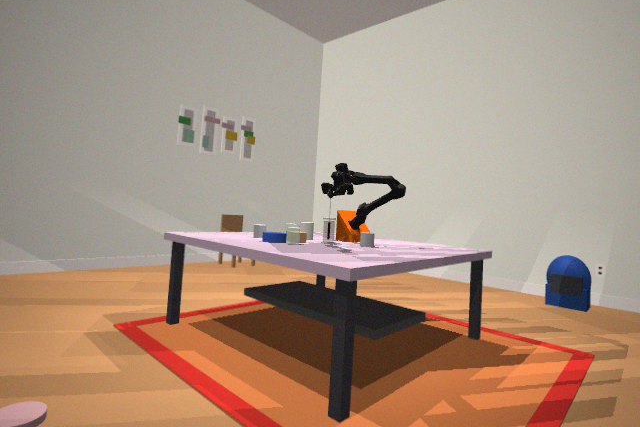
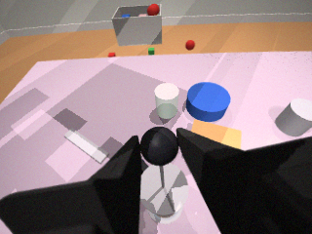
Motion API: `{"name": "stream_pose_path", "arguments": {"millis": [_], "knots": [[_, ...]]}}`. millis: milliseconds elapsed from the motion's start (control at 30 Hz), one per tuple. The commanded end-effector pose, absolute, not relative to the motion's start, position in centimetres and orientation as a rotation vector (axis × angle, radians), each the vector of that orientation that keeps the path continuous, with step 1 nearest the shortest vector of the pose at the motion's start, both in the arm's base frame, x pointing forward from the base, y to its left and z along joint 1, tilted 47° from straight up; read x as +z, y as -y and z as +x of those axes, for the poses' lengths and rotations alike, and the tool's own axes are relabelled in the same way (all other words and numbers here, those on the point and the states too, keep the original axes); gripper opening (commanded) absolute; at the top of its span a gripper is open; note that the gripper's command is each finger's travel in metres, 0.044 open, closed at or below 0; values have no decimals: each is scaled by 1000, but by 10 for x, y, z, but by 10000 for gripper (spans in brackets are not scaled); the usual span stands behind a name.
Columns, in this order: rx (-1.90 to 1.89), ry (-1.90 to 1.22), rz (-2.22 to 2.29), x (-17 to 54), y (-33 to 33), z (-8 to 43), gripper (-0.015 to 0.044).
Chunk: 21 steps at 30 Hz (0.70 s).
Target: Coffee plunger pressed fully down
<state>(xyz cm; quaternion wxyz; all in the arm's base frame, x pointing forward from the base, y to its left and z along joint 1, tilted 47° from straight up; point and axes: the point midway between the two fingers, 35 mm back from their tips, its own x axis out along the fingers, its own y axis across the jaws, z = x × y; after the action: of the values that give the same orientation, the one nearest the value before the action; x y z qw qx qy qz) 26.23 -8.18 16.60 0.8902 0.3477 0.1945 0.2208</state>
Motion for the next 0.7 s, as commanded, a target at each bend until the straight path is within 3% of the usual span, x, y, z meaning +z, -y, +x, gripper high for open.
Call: {"name": "stream_pose_path", "arguments": {"millis": [0,667], "knots": [[454,-420,718,157,77,263,113],[451,-437,709,130,58,269,113]]}}
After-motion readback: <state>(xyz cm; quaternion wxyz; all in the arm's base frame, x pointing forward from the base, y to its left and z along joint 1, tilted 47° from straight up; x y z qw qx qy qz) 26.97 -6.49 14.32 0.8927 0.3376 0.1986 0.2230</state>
